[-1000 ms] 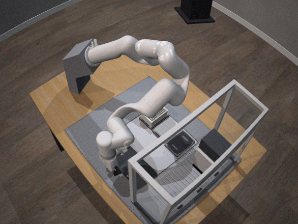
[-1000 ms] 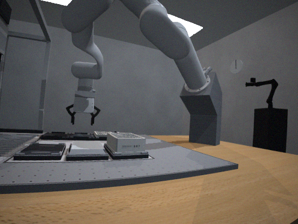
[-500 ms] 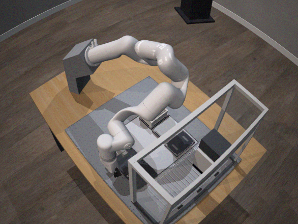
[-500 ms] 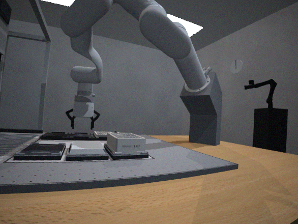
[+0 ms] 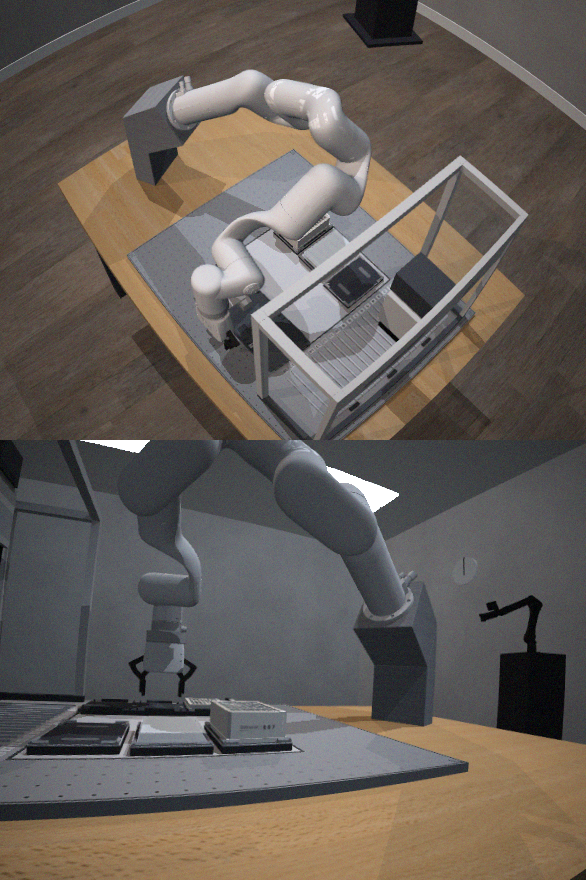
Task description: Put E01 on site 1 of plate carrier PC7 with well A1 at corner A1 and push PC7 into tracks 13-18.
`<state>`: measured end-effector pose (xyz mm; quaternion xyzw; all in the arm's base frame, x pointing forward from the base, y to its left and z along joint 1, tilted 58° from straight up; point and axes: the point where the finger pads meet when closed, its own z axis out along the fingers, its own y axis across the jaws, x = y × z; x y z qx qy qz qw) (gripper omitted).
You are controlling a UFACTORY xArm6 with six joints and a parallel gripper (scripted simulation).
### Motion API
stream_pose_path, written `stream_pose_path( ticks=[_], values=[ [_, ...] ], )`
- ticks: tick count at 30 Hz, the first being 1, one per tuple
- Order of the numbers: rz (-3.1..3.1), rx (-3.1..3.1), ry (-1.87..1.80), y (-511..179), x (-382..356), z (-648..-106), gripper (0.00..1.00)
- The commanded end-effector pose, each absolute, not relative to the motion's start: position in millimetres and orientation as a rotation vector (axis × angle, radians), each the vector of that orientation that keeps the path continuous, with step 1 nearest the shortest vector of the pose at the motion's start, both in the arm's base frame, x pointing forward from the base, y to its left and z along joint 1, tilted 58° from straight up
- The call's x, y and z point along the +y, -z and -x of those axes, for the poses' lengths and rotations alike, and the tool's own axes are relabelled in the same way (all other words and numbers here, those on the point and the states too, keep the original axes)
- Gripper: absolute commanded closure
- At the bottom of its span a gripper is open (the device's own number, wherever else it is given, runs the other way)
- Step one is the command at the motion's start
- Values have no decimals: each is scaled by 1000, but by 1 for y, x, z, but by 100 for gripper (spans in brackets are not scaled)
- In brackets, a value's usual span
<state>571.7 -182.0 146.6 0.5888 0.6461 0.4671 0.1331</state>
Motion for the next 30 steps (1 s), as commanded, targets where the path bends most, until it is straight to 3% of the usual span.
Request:
stream_pose_path(
  ticks=[1, 30],
  values=[
    [-1707, 1872, -1354, -146, -182, -573, 0],
    [-1707, 1872, -1354, -138, -175, -585, 0]
  ],
)
